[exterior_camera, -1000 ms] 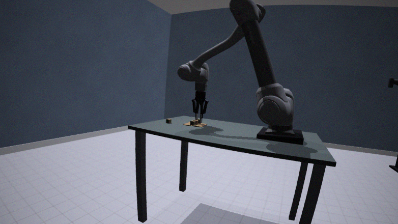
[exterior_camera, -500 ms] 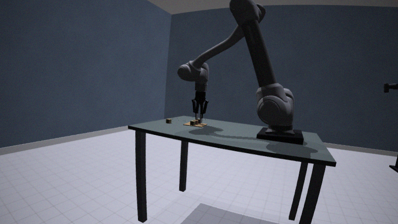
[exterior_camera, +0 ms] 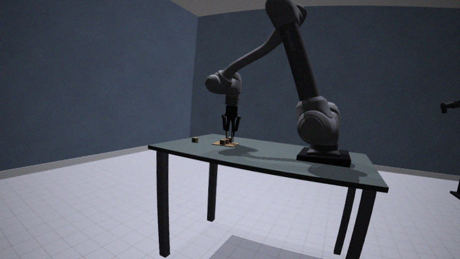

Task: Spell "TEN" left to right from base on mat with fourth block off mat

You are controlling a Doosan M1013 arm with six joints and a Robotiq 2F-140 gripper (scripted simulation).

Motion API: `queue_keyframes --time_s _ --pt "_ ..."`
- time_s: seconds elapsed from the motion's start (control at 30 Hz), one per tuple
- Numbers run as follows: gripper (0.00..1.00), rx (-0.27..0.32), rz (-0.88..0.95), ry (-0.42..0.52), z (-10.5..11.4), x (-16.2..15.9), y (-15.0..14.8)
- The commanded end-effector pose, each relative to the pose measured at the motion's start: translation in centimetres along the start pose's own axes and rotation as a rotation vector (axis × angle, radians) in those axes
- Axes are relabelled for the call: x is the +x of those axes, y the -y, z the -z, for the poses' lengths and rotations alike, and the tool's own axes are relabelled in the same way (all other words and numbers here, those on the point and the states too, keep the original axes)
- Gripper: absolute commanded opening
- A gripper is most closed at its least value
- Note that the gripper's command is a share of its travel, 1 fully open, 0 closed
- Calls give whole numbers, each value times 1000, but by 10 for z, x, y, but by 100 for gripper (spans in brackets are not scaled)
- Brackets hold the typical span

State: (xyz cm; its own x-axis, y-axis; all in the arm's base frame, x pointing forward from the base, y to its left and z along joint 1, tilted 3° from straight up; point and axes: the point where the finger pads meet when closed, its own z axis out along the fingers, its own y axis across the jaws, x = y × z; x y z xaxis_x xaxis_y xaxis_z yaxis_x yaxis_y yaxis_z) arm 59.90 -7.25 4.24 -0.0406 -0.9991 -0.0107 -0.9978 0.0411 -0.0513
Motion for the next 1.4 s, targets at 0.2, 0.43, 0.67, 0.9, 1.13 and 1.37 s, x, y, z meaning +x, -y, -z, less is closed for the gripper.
queue_keyframes --time_s 0.2,0.43,0.67,0.9,1.13,1.37 --pt "16 2 -4 2 -3 -2 -1" --pt "18 2 -4 2 -3 -2 -1" --pt "21 2 -4 2 -3 -2 -1" --pt "28 2 -4 2 -3 -2 -1" --pt "28 2 -4 2 -3 -2 -1" --pt "28 2 -4 2 -1 -2 -1"
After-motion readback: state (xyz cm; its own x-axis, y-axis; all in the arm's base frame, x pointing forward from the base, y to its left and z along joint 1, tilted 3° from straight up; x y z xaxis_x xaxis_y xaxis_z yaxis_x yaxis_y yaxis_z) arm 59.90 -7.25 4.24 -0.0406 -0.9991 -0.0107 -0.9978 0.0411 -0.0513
